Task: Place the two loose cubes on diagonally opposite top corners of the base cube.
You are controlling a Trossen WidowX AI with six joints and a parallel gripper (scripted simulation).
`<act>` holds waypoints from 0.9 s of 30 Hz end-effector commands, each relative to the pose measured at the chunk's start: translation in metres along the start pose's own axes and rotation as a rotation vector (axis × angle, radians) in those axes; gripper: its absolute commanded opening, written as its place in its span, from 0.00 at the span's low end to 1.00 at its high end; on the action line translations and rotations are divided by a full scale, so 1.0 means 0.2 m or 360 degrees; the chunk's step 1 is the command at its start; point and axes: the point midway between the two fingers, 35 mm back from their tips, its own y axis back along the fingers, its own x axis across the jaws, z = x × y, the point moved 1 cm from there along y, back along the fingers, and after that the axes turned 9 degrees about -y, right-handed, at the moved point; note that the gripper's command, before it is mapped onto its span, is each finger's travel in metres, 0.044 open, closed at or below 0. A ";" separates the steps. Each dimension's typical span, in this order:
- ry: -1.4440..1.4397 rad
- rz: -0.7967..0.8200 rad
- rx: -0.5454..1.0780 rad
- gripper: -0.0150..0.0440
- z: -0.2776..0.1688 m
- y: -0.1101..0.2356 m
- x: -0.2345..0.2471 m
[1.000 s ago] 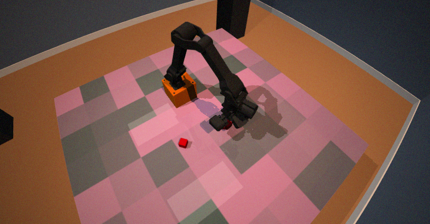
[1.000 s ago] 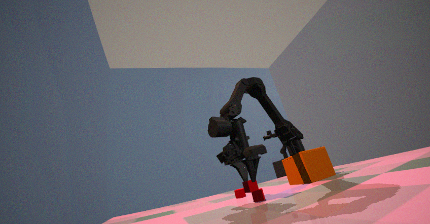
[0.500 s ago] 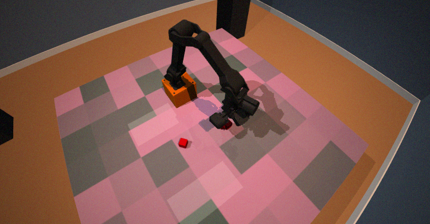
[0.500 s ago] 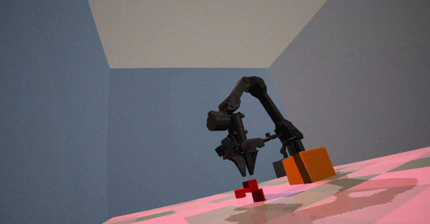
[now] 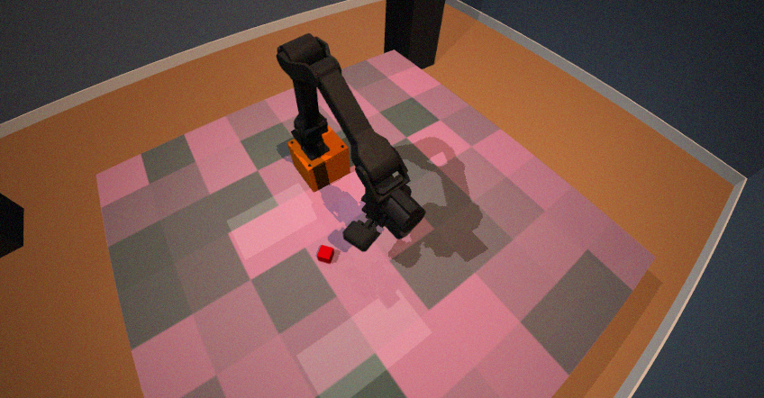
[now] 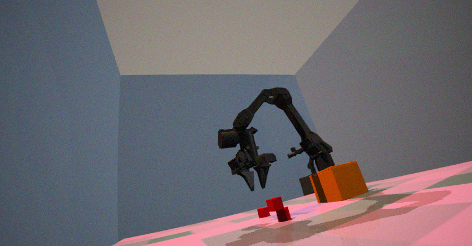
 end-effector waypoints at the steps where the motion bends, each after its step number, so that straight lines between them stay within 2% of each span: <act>1: 0.0169 0.0000 0.0016 0.70 -0.09 0.03 -0.19; 12: 0.0552 -0.0011 0.0027 0.70 -0.36 0.13 -0.57; 20: 0.0575 -0.0011 0.0028 0.70 -0.37 0.13 -0.59; 22: 0.0575 -0.0012 0.0028 0.70 -0.37 0.09 -0.59; 27: 0.0576 -0.0012 0.0029 0.70 -0.38 -0.17 -0.59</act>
